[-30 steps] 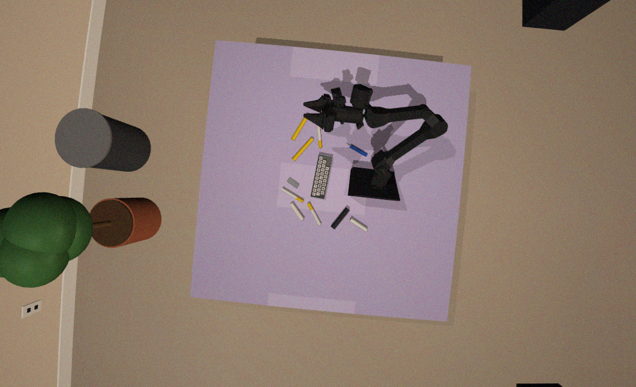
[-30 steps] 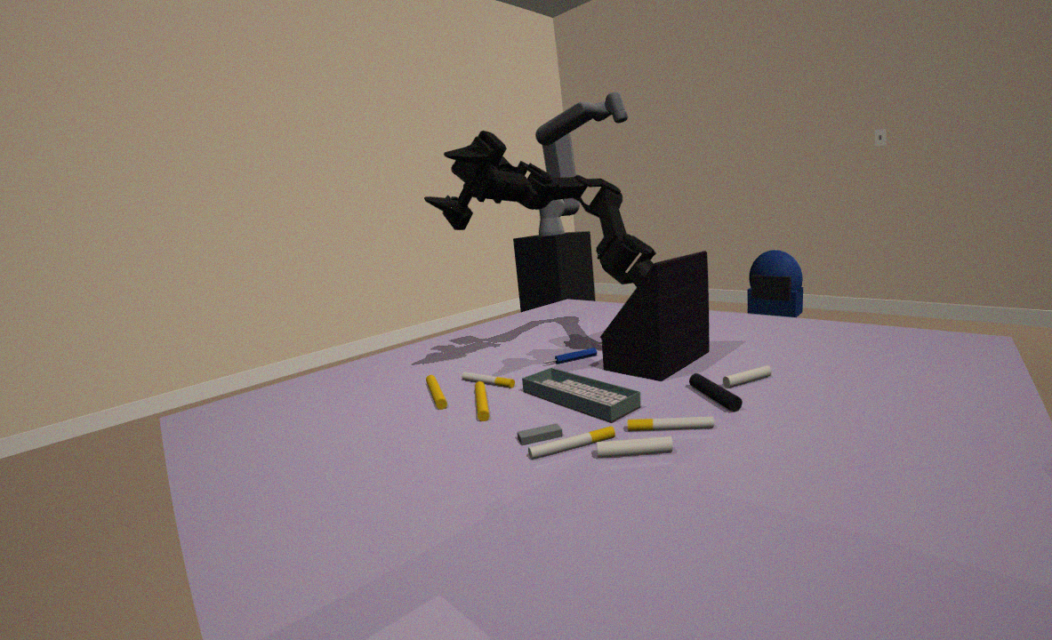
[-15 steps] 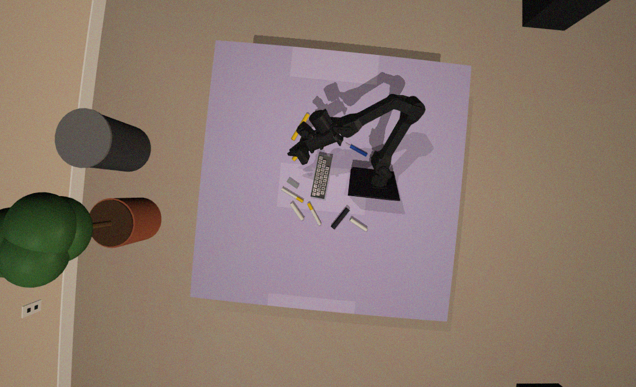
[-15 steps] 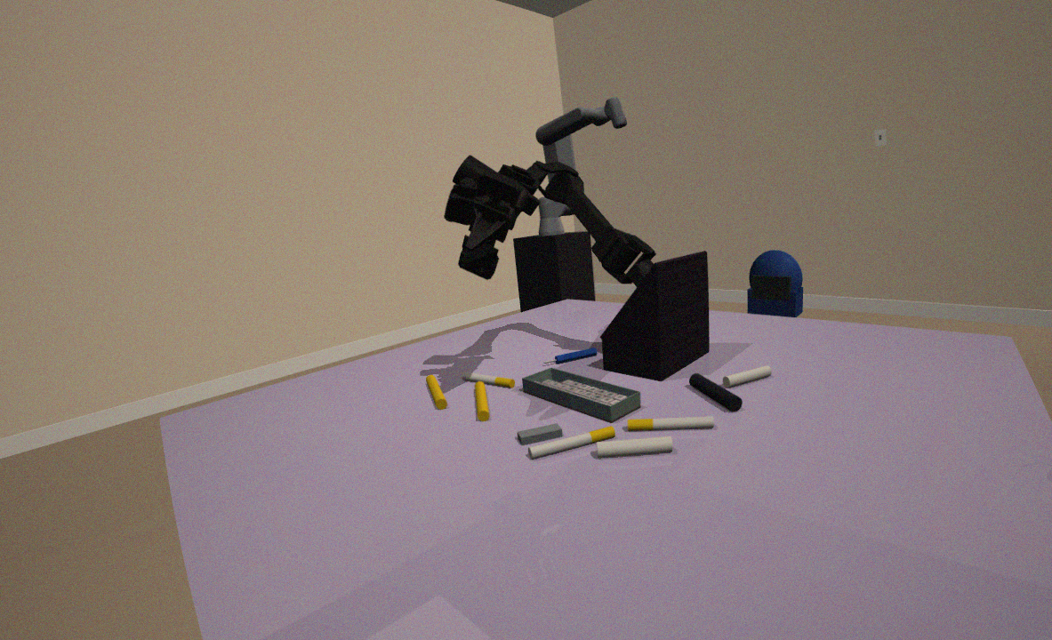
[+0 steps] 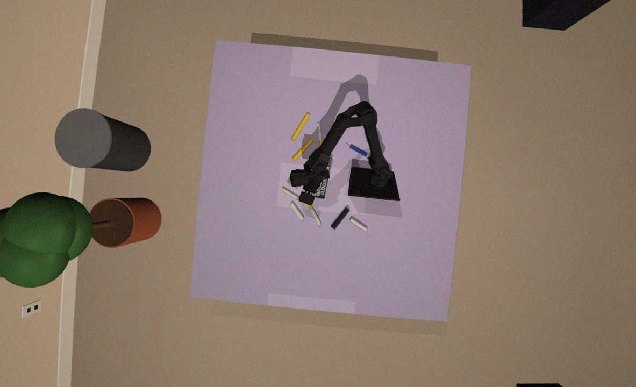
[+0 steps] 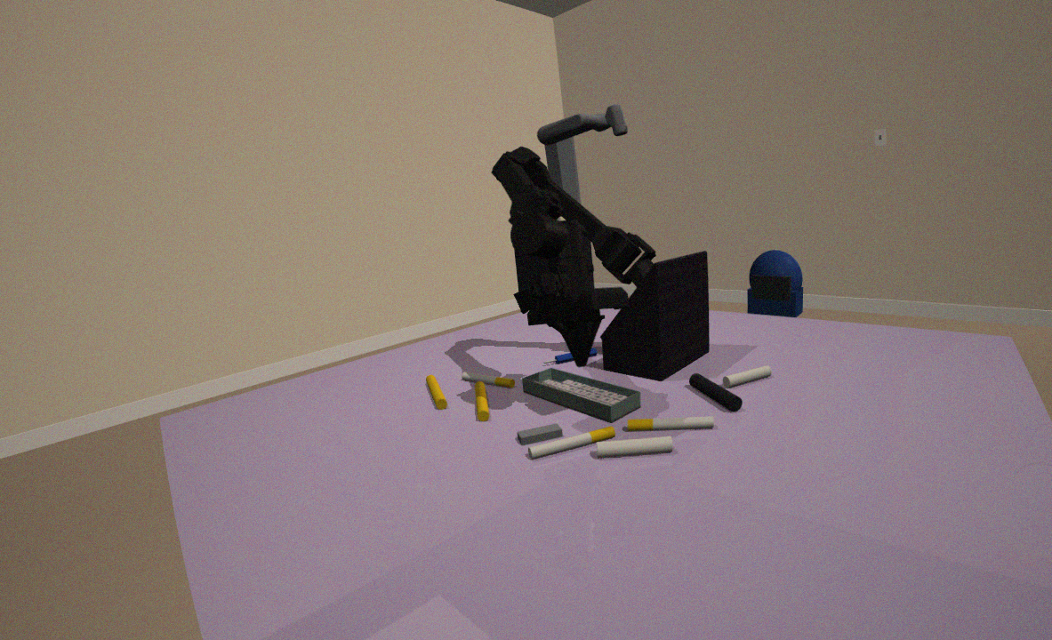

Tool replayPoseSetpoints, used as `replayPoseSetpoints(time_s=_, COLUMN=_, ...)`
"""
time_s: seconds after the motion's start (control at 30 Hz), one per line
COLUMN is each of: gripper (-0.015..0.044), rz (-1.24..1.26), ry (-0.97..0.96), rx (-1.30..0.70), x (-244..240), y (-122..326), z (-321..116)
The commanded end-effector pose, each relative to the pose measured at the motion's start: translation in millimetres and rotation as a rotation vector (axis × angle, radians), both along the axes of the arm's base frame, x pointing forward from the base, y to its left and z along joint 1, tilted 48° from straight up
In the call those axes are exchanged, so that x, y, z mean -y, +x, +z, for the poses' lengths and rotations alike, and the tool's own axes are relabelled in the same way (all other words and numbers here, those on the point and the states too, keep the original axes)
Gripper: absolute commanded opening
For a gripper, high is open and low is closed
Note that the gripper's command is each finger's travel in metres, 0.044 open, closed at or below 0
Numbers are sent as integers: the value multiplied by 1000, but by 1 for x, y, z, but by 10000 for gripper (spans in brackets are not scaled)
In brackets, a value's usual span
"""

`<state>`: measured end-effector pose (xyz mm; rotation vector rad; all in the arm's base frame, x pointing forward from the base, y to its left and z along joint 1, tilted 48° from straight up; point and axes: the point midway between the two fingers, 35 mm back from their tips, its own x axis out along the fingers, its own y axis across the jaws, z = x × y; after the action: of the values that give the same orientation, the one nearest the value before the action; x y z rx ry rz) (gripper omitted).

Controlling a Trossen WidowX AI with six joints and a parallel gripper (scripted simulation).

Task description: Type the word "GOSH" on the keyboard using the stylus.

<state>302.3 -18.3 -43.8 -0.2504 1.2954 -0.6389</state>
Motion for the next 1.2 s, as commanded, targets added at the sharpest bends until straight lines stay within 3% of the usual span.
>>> replayPoseSetpoints(time_s=0.0, gripper=0, rz=-17, ry=-159, rx=-181, x=11, y=-31, z=-32)
replayPoseSetpoints(time_s=0.43, gripper=0, rz=-15, ry=-219, rx=-240, x=15, y=-42, z=-41)
replayPoseSetpoints(time_s=0.7, gripper=0, rz=-15, ry=-222, rx=-242, x=59, y=-52, z=7)
replayPoseSetpoints(time_s=1.17, gripper=0, rz=-15, ry=-222, rx=-242, x=62, y=-53, z=10)
